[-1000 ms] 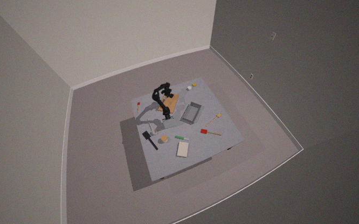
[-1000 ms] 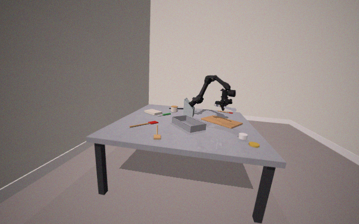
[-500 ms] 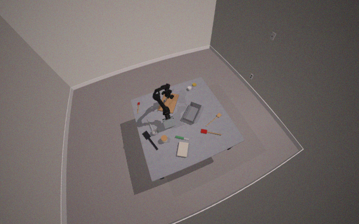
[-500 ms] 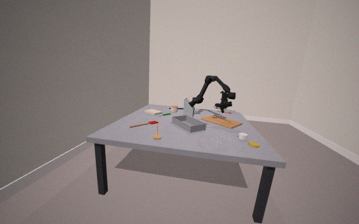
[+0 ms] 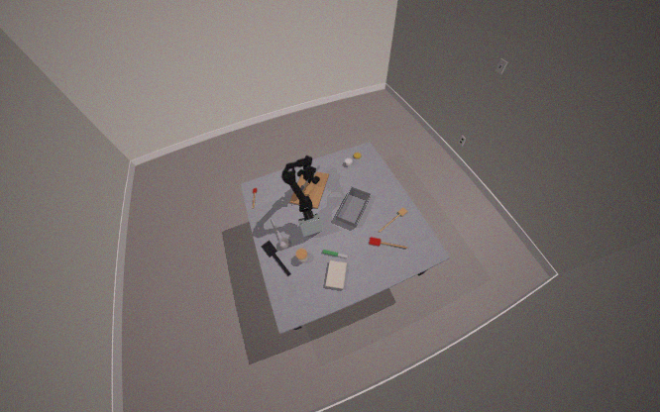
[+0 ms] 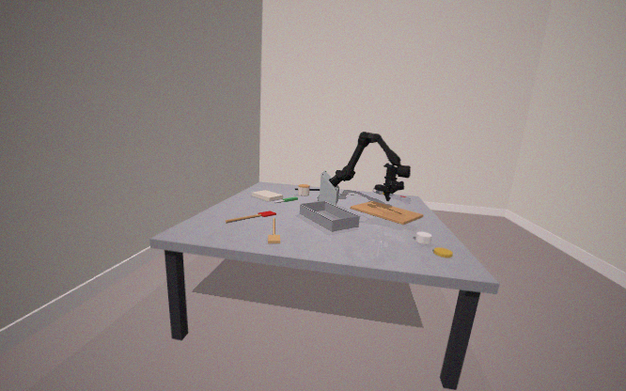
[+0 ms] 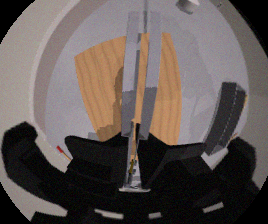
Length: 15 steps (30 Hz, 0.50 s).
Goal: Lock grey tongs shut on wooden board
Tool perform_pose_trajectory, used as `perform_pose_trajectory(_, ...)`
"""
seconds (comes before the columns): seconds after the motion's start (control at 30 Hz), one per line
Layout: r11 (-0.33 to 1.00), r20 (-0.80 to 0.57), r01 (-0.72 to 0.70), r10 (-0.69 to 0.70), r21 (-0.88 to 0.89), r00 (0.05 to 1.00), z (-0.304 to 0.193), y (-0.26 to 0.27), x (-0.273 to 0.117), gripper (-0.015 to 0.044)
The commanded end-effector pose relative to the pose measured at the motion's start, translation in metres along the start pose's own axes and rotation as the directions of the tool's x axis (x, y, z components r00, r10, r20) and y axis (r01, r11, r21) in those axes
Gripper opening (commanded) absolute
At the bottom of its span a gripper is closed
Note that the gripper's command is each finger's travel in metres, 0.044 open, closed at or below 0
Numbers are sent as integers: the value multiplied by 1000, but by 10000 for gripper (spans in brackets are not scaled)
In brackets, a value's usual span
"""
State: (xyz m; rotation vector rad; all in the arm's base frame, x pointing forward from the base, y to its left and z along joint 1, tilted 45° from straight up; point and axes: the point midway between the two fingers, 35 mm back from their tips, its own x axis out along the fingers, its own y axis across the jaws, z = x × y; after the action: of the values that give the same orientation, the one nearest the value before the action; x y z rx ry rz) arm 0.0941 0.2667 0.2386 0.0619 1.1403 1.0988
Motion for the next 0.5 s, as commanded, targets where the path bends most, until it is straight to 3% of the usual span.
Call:
perform_pose_trajectory(0.0,1000,0,5,-5,4,1000,-1,-1,8,-150)
perform_pose_trajectory(0.47,1000,2,5,-5,5,1000,-4,0,28,-150)
